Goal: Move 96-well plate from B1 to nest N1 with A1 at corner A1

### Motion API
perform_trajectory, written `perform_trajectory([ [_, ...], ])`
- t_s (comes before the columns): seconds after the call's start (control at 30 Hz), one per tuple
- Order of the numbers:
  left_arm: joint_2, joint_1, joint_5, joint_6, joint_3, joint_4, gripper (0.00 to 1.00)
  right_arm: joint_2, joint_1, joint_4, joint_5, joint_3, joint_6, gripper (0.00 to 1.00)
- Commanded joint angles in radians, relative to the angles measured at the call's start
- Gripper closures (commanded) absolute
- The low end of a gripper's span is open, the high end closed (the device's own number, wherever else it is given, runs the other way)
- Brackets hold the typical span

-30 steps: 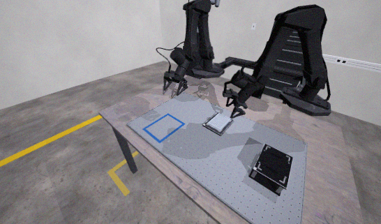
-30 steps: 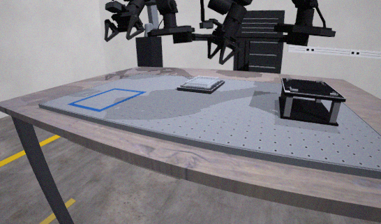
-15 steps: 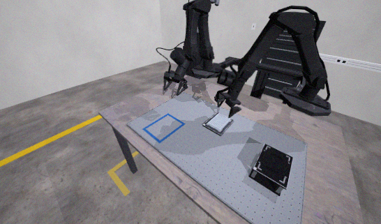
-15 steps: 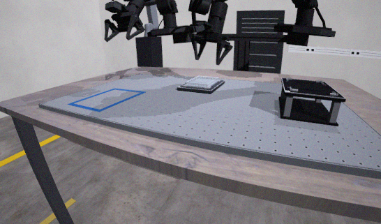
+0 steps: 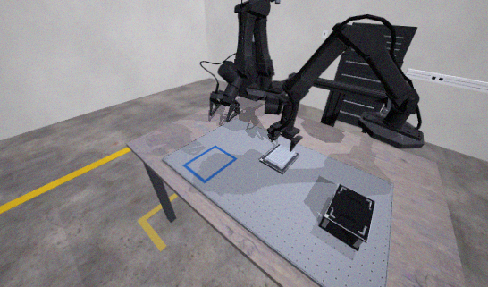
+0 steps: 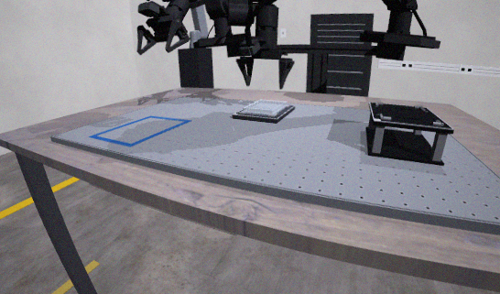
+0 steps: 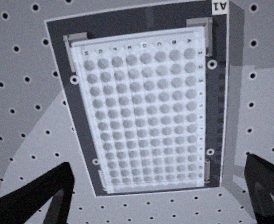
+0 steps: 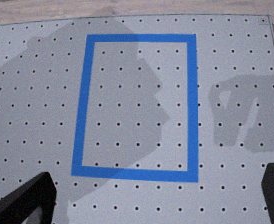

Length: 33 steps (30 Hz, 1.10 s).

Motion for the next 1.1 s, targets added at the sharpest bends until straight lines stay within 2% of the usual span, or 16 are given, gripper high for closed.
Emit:
perform_trajectory([
  [0.0,0.011,0.008,0.012,-0.039,0.043,-0.077,0.0,-0.003,-0.004,0.02,-0.006,-0.002,-0.001,0.0],
  [0.53,0.043,0.012,0.003,-0.023,0.015,-0.009,0.0,-0.003,-0.004,0.02,-0.006,-0.002,-0.001,0.0],
  [1.07,0.106,0.016,0.003,-0.019,0.048,0.044,0.0,-0.003,-0.004,0.02,-0.006,-0.002,-0.001,0.0],
])
